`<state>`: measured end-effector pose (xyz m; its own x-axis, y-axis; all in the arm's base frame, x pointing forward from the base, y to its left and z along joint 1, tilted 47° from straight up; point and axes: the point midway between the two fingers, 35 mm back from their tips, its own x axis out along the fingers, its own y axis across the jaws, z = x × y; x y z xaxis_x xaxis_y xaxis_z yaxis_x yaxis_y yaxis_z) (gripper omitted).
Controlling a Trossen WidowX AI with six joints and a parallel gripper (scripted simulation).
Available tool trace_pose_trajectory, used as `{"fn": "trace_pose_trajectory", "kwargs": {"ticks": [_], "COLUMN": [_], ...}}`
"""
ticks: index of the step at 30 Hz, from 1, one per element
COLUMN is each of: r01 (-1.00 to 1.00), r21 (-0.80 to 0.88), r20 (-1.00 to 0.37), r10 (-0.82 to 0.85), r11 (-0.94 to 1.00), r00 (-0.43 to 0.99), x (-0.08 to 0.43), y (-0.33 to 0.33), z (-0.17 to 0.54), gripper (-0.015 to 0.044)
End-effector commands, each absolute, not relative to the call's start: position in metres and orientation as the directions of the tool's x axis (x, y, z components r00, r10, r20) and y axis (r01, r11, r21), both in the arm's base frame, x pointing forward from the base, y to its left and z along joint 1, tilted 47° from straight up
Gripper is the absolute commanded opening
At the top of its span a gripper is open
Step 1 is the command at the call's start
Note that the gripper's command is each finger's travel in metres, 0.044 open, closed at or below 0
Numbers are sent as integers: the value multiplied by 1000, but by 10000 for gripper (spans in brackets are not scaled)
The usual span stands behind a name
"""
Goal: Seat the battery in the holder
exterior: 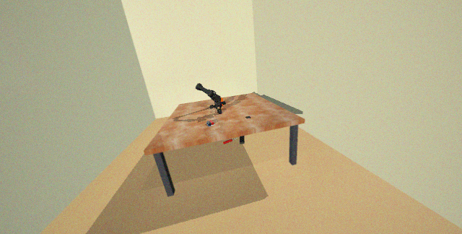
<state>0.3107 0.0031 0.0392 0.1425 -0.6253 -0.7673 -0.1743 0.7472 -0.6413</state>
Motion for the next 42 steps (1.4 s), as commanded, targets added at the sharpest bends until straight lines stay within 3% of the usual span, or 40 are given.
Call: {"fn": "trace_pose_trajectory", "kwargs": {"ticks": [1,39,42], "r01": [-173,-172,-172], "r21": [-642,-642,-642], "r20": [-767,-765,-765], "r10": [-632,-638,-638], "r11": [747,747,747], "r00": [111,85,85], "x": [310,323,323], "y": [1,4,4], "z": [38,38,38], "gripper": [80,80,158]}}
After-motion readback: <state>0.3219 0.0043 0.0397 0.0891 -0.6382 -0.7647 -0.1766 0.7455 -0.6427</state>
